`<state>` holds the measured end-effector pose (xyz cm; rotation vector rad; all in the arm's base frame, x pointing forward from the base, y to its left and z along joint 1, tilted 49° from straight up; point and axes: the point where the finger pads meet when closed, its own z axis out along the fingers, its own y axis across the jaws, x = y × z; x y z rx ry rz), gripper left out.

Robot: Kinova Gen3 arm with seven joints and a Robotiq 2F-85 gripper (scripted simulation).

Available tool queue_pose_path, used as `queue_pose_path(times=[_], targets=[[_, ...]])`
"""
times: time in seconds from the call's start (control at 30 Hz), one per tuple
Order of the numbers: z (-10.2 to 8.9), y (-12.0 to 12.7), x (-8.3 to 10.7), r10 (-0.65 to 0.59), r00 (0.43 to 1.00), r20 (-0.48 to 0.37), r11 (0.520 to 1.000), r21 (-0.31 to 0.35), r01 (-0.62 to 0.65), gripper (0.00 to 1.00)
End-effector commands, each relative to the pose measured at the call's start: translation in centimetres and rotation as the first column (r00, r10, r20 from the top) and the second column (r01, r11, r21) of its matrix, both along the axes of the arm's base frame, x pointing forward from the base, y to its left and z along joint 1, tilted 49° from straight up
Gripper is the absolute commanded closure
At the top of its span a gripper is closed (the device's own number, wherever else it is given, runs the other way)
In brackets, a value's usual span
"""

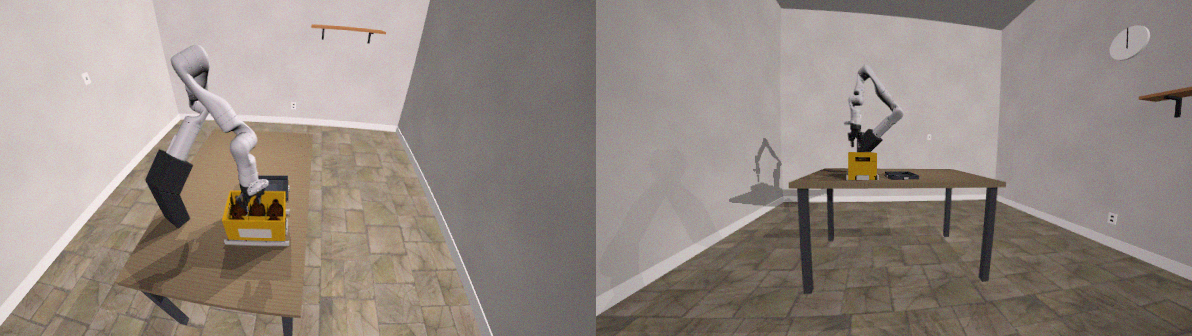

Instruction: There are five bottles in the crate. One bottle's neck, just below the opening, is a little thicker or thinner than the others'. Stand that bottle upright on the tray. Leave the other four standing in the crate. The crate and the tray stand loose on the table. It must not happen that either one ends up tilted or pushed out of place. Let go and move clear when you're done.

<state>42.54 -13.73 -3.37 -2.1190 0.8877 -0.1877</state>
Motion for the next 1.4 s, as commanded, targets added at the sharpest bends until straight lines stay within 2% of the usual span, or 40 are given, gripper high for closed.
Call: queue_pose_path(times=[0.0,0.47,1.37], targets=[[-0.4,0.1,0.3,-0.003,1.0,0.001,1.0,-0.004,0.003,0.36],[-1.5,1.0,1.1,-0.004,1.0,0.001,1.0,-0.004,0.004,0.36],[-1.8,1.2,1.2,-0.003,1.0,0.001,1.0,-0.004,0.003,0.36]])
